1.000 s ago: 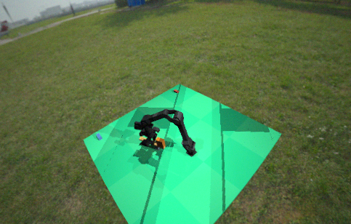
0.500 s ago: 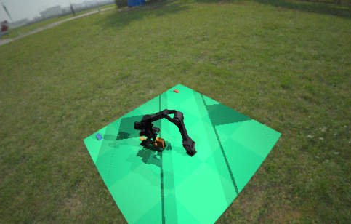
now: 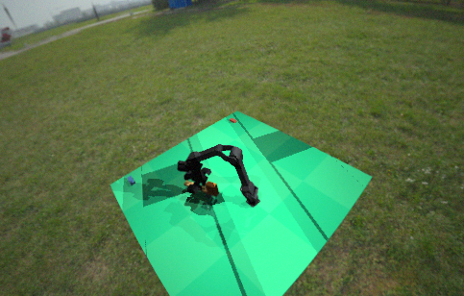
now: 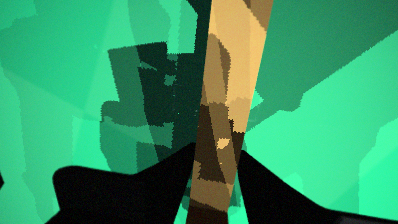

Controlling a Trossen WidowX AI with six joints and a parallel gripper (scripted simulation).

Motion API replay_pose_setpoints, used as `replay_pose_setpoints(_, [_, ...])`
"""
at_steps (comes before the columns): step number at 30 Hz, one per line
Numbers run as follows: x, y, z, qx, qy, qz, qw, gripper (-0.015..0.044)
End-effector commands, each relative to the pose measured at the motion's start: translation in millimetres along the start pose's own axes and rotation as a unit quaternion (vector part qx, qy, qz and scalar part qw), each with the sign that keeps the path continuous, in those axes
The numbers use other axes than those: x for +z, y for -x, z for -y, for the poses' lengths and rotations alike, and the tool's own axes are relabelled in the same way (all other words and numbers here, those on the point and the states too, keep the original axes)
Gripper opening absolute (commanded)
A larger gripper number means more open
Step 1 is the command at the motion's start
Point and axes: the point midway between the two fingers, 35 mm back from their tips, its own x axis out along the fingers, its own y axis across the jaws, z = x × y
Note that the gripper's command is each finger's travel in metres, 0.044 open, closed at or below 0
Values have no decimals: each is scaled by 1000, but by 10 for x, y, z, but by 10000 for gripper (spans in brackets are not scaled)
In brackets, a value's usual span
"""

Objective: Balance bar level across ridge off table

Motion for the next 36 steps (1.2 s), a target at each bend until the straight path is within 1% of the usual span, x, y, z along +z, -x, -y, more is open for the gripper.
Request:
replay_pose_setpoints(1, [0, 1, 0, 0, 0, 0, 1000, 168])
replay_pose_setpoints(26, [0, 1, 0, 0, 0, 0, 1000, 173])
replay_pose_setpoints(27, [0, 1, 0, 0, 0, 0, 1000, 185])
replay_pose_setpoints(36, [0, 1, 0, 0, 0, 0, 1000, 185])
